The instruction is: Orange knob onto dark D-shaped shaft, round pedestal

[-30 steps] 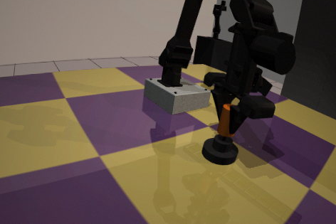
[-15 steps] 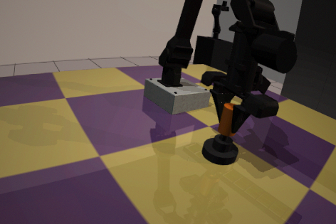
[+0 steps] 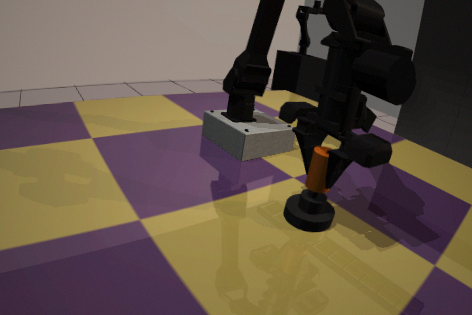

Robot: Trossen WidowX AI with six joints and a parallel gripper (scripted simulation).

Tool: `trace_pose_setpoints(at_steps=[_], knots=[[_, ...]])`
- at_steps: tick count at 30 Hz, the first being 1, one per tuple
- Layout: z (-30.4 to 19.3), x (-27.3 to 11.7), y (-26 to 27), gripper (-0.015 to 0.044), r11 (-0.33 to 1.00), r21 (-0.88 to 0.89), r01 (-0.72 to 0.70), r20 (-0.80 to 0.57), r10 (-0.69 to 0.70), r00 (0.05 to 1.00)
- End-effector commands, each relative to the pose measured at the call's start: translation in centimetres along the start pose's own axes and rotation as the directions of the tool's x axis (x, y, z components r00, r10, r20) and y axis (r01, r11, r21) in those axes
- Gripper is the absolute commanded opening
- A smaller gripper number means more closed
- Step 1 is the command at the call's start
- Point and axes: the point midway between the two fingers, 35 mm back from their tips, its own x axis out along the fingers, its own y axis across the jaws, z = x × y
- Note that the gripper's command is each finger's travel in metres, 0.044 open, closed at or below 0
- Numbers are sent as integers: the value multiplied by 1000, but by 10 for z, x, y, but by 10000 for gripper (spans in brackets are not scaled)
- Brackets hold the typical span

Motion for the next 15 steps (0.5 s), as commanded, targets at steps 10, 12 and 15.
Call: trace_pose_setpoints(at_steps=[10,12,15], knots=[[0,-3,0,0,1000,-6,2,-3,-3,1000],[0,-5,0,0,1000,-6,3,-3,-3,1000],[0,-5,0,0,998,-59,2,-3,-3,1000]])
